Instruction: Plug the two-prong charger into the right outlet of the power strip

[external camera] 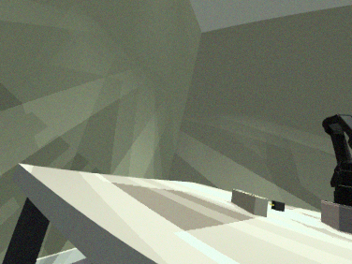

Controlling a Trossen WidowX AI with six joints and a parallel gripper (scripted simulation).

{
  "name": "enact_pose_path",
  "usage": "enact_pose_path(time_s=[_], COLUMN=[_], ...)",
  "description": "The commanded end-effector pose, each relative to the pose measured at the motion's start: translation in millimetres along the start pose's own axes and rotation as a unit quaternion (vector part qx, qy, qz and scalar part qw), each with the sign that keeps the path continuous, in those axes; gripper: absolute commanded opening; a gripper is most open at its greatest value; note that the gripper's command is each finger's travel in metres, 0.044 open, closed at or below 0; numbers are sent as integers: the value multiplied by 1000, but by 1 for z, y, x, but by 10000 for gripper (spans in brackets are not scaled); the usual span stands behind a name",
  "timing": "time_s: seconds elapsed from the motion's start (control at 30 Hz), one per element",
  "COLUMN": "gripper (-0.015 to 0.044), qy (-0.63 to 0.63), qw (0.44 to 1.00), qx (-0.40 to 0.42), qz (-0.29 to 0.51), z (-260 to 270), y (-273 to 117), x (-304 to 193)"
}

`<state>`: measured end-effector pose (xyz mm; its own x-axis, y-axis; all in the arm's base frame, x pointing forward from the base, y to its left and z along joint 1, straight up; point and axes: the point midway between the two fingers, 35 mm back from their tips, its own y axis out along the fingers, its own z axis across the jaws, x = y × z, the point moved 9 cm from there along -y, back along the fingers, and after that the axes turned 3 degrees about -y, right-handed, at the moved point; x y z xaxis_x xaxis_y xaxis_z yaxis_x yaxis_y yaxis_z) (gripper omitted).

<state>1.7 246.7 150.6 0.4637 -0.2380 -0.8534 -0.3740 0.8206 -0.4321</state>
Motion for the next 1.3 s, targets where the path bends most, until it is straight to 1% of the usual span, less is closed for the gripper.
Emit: enact_pose_path(time_s=[0.0, 0.03, 0.5, 0.97, 1.27], gripper=[426, 440, 440, 440, 440], qy=[-1, -4, -91, -170, -135], qw=[1000, 1000, 991, 966, 960], qx=[1, 3, 60, 89, 101], qz=[-1, -3, -83, -175, -222], z=[0, 2, 37, 66, 76], y=[0, -1, -16, -39, -56], x=[0, 1, 27, 56, 76])
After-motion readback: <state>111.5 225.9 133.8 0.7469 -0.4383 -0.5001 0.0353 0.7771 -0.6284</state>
